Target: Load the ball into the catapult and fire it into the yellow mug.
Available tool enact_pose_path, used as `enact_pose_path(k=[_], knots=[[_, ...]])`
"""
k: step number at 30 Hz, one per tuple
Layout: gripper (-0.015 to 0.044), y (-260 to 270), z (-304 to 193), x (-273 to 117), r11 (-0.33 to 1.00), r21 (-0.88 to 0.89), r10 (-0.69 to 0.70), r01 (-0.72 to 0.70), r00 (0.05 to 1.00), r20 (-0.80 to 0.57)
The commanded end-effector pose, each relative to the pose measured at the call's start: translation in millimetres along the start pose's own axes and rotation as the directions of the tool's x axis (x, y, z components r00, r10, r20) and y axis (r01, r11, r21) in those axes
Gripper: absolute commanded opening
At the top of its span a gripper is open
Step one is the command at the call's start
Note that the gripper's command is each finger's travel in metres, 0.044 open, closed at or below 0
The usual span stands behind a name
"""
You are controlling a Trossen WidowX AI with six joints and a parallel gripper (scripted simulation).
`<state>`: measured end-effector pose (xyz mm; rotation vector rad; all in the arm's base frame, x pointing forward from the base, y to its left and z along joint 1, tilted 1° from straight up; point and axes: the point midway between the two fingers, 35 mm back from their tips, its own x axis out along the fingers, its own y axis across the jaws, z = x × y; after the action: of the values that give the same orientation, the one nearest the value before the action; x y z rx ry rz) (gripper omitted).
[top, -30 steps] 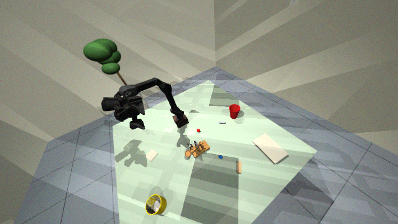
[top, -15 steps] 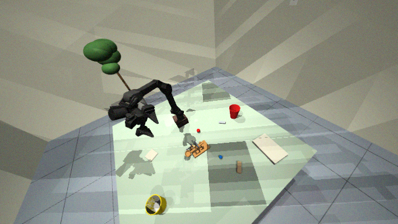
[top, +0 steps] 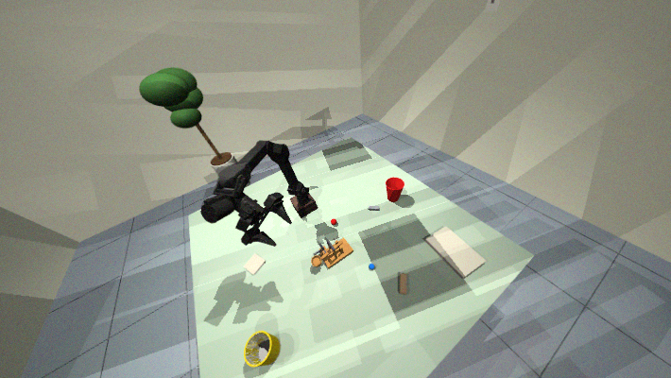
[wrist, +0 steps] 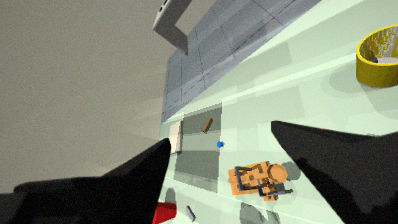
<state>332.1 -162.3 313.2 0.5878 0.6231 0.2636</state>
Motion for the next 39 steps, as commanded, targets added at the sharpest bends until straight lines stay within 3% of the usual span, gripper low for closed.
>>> enact_pose_path(k=[1, 19, 39], knots=[[0.044, -6, -12, 21, 0.998, -0.066, -0.019, 0.014, 0.997, -0.072], [0.044, -1, -61, 91, 0.898, -0.438, -0.125, -0.036, 0.935, -0.333], [0.044, 16, -123, 145, 0.612, -0.733, -0.261, -0.297, 0.799, -0.542]])
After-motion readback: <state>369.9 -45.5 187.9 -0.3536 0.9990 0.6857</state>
